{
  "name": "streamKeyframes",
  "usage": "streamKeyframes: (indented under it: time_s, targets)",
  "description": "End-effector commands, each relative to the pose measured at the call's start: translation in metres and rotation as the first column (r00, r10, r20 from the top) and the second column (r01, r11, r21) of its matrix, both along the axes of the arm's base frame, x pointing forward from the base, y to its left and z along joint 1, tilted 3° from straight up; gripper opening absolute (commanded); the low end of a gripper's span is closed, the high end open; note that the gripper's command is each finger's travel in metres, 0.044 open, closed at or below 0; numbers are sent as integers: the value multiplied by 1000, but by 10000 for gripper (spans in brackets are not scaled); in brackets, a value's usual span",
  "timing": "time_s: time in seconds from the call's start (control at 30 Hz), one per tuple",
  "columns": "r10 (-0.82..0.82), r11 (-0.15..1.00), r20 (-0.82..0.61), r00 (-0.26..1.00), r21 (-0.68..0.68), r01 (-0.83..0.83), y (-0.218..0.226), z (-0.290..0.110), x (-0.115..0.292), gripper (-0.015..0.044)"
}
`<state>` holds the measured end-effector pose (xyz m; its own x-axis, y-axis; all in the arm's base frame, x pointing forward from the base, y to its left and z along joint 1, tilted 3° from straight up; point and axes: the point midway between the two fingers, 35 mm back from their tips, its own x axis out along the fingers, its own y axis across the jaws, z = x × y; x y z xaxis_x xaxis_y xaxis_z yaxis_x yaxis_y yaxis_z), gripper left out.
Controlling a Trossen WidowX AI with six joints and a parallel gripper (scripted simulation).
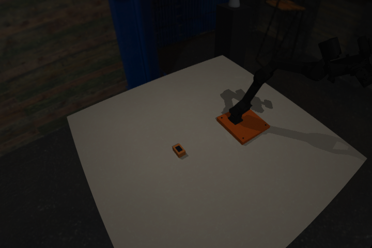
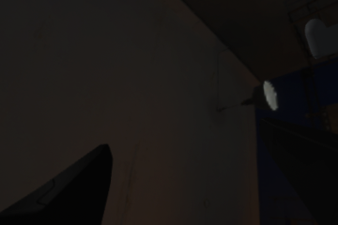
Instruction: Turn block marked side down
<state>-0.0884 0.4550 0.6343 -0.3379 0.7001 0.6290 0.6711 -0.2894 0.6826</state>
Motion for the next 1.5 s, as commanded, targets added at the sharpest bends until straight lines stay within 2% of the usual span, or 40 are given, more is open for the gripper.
streamKeyframes:
  time_s: [0.0, 0.2, 0.4, 0.53, 0.67, 0.77, 0.9, 1.1, 1.3, 1.47]
  targets:
    - [-8, 1000, 4, 1000, -3, 8, 1, -1, 2, 426]
    - [-236, 963, 152, 960, -99, 252, 35, -38, 67, 440]
    - [-414, 844, 325, 850, -213, 493, 54, -88, 150, 440]
    - [-469, 750, 415, 780, -279, 599, 53, -119, 196, 440]
    - [-489, 694, 473, 733, -298, 655, 53, -136, 220, 440]
    - [-506, 607, 564, 653, -306, 734, 48, -159, 255, 440]
    - [-488, 472, 690, 535, -307, 826, 34, -193, 306, 440]
    - [-402, 302, 802, 442, -339, 891, 5, -245, 373, 440]
    - [-268, 134, 880, 393, -370, 919, -41, -300, 434, 440]
    - [-73, -13, 926, 370, -372, 928, -98, -350, 481, 440]
